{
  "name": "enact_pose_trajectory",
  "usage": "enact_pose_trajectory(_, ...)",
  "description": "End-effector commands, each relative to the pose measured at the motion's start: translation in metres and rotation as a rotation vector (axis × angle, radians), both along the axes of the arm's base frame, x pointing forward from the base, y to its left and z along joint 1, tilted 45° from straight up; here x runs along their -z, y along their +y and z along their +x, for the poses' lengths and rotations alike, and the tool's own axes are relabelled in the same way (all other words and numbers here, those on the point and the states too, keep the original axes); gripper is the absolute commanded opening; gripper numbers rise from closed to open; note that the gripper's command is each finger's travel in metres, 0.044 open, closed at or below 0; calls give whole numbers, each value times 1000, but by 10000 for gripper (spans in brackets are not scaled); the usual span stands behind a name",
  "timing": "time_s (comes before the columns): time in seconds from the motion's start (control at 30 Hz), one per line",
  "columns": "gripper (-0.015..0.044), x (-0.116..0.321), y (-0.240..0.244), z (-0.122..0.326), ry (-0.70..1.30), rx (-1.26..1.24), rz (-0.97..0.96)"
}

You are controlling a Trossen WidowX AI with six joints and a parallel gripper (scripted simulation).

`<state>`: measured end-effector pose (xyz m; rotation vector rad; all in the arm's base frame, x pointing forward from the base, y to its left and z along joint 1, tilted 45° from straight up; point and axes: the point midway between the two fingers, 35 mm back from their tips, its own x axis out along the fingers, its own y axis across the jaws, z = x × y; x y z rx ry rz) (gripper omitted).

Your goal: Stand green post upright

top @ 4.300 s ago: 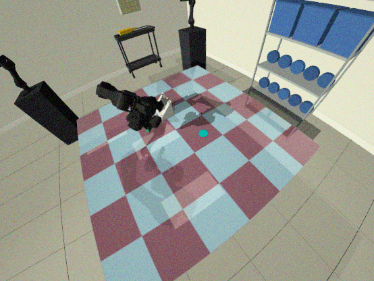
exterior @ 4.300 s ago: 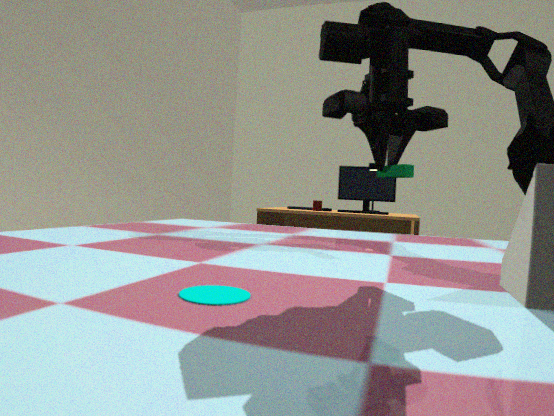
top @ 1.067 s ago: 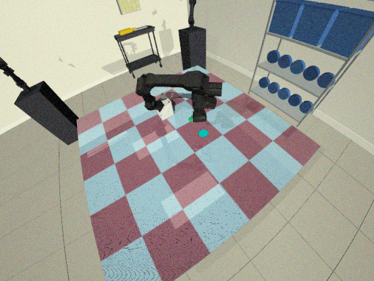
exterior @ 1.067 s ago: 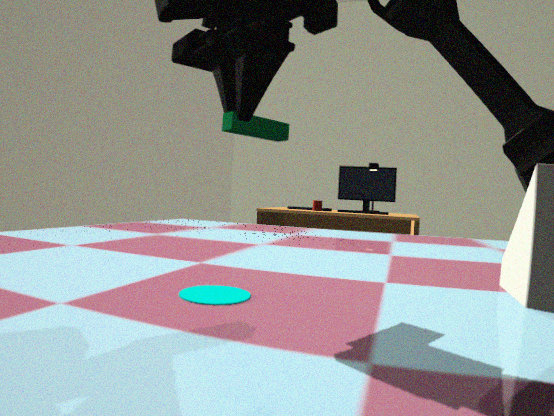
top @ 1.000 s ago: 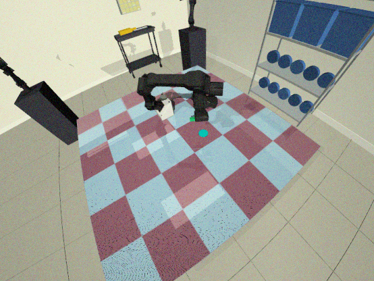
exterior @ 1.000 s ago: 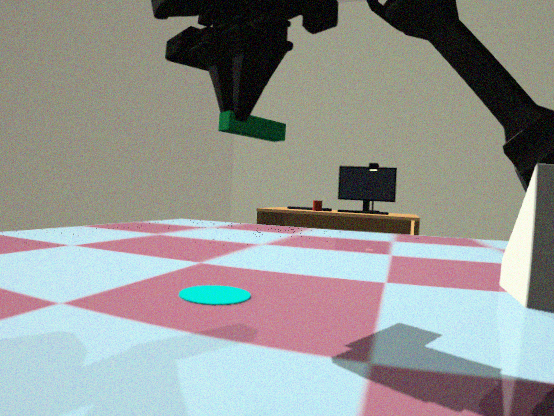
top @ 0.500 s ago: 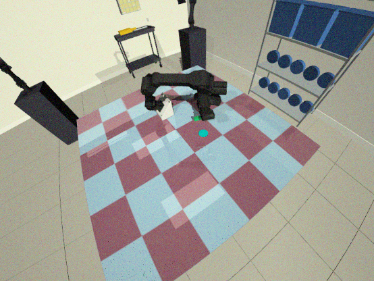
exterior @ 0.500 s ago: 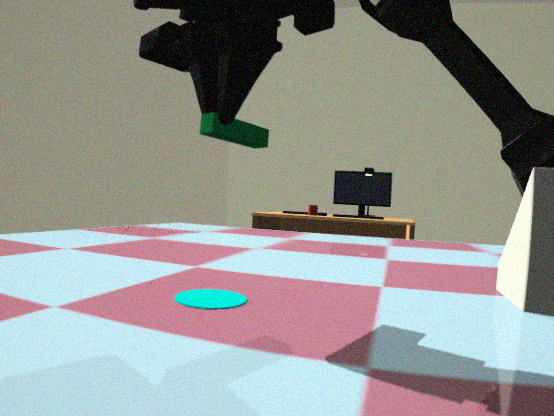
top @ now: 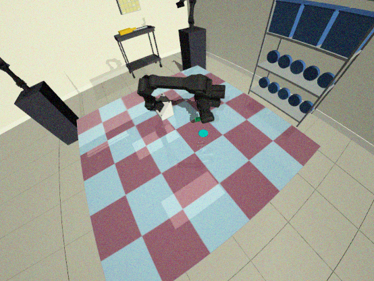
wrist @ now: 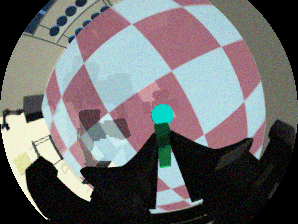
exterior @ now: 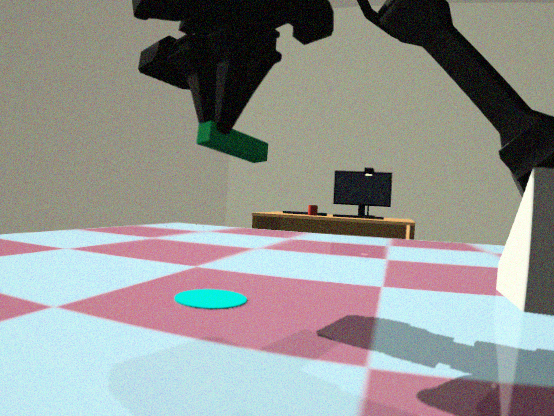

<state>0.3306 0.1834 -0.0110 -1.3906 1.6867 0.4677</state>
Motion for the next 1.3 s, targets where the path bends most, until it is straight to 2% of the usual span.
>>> enact_pose_trajectory(0.0,23,2,-2,-1,7,8,33)
enact_pose_trajectory(1.27,23,19,-8,1,12,42,314)
